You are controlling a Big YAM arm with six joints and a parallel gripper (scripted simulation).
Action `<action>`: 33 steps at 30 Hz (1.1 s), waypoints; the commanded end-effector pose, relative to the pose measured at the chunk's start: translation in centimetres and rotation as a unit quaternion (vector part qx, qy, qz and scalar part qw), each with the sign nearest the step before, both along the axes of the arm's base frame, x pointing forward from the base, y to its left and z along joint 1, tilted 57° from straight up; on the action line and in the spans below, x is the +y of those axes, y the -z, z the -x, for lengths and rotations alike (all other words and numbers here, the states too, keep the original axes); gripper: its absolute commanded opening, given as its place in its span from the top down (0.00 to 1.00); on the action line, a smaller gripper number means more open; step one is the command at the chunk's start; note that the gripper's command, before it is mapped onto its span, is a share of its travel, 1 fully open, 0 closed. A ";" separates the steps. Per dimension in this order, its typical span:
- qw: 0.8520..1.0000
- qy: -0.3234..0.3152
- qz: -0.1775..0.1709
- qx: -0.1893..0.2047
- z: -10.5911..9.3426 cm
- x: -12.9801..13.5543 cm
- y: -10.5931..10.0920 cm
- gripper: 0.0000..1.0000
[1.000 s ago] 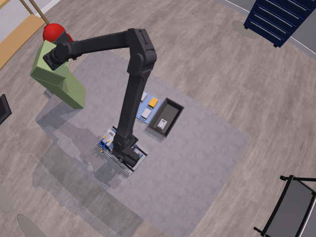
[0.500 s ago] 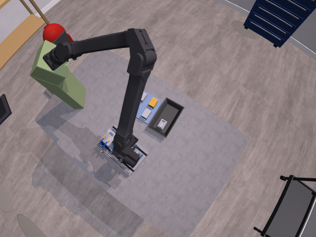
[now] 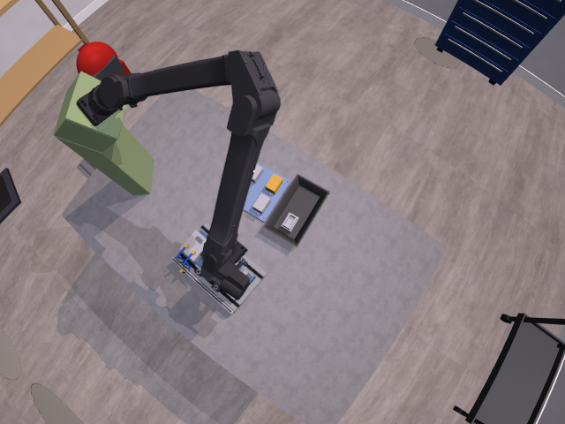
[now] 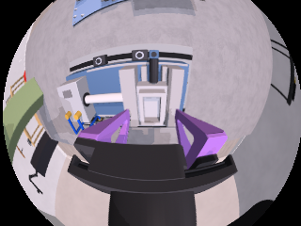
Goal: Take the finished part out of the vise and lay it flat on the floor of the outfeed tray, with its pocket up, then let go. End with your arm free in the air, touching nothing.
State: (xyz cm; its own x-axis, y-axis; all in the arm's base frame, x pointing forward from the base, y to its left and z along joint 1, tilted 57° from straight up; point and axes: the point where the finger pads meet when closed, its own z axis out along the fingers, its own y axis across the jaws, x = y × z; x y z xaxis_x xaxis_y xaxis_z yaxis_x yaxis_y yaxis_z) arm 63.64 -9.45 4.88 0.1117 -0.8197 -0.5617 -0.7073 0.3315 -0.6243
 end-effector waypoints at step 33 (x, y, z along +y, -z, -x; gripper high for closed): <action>1.000 0.000 0.000 -0.008 -0.6 0.4 -0.5 0.36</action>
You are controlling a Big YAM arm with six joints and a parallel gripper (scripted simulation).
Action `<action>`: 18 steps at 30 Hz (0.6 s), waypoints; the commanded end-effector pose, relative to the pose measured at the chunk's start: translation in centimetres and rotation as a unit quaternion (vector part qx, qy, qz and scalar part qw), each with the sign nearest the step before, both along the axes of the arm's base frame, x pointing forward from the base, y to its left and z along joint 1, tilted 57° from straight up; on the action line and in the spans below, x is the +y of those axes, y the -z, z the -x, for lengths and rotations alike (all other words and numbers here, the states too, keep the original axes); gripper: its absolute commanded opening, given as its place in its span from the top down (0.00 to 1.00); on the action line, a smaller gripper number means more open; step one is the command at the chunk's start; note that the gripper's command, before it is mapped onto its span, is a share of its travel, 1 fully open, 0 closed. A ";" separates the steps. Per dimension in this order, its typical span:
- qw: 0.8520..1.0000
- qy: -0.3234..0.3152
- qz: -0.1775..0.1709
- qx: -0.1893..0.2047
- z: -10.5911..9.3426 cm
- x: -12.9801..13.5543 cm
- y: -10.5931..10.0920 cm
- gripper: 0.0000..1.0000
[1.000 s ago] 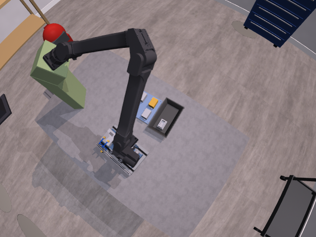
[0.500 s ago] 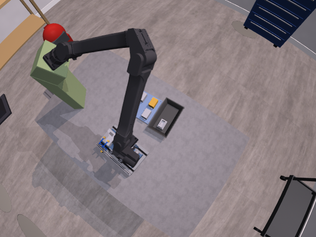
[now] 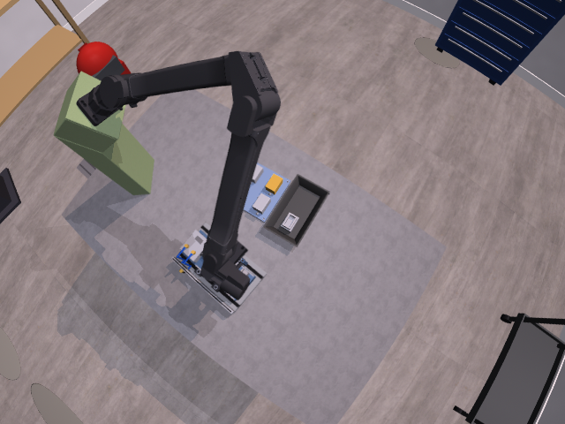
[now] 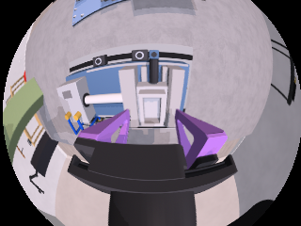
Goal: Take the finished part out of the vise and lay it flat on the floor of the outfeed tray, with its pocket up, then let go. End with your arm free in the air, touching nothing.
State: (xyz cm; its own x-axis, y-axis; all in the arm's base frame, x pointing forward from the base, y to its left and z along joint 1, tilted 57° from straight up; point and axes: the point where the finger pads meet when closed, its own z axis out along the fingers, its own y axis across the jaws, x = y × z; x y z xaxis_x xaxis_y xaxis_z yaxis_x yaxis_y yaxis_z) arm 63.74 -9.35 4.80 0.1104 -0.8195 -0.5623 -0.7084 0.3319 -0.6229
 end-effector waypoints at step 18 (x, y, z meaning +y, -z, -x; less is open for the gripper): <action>1.000 0.001 0.000 -0.008 -0.9 0.4 -0.2 0.36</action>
State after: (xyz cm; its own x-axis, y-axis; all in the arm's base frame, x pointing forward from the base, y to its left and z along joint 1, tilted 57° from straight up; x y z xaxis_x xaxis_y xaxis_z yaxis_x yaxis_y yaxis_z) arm 64.11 -9.06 4.49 0.1101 -0.8192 -0.5628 -0.7093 0.3319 -0.6218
